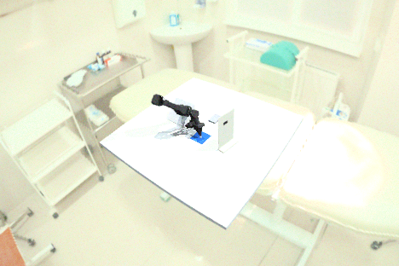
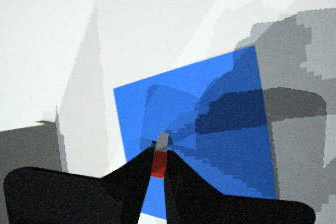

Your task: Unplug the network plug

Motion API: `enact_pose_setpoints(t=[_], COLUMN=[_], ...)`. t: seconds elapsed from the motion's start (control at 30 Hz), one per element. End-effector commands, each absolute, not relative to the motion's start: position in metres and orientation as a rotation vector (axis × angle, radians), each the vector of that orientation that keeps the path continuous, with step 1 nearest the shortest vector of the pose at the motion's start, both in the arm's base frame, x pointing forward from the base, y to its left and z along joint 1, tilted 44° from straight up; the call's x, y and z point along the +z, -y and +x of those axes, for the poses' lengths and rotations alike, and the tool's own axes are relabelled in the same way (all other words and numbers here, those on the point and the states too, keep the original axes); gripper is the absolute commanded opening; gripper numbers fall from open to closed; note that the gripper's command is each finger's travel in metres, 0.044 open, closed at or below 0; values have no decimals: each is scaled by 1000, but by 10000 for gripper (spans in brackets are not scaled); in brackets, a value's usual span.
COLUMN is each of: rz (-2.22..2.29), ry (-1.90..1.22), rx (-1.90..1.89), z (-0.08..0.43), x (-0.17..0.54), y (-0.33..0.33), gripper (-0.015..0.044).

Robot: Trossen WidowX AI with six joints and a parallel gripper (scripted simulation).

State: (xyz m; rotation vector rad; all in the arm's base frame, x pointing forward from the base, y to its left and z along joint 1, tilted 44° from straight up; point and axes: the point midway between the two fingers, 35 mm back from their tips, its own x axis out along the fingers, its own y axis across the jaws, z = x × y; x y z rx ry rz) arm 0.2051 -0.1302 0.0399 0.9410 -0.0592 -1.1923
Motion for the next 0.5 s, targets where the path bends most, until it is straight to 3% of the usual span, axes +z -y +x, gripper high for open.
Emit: enact_pose_setpoints(t=[0.0,0.03,0.23,0.47], rz=[941,941,941,942], ry=[60,60,60,59], rx=[-1193,-1193,-1193,-1193], z=[205,205,205,205], x=[40,40,40,40], y=[130,130,130,129], gripper=[0,0,156,156])
